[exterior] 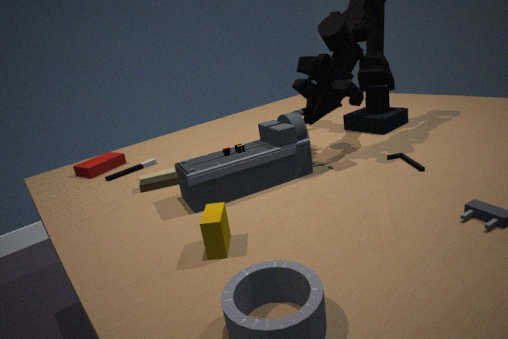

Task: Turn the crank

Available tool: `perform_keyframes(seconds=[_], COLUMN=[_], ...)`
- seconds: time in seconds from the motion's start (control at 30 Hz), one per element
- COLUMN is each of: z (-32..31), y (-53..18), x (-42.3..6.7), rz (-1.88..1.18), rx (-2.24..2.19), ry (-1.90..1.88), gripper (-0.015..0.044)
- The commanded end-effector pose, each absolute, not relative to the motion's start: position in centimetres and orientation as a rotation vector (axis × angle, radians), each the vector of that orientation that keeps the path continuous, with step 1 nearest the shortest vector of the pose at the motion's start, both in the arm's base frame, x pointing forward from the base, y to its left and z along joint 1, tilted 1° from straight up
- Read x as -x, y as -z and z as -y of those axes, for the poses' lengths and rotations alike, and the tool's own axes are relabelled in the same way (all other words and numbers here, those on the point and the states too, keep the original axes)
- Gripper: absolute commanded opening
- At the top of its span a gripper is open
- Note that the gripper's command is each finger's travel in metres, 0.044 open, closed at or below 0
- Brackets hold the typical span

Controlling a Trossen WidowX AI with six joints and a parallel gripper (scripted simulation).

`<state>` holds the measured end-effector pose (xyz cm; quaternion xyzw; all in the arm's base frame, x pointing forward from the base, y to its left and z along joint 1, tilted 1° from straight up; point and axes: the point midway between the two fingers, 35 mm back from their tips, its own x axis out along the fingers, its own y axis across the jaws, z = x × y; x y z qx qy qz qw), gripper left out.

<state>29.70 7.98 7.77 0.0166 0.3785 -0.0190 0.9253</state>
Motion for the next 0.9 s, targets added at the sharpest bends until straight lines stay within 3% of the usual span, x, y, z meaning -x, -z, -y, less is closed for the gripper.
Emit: perform_keyframes(seconds=[0.0,0.87], z=[-7.08,-6.15], y=[-7.57,-6.63], x=[-29.64,-29.60], rz=[-0.776,-0.776], rx=[-0.029,-0.028], ry=[0.065,0.065], gripper=[0.0000,0.0000])
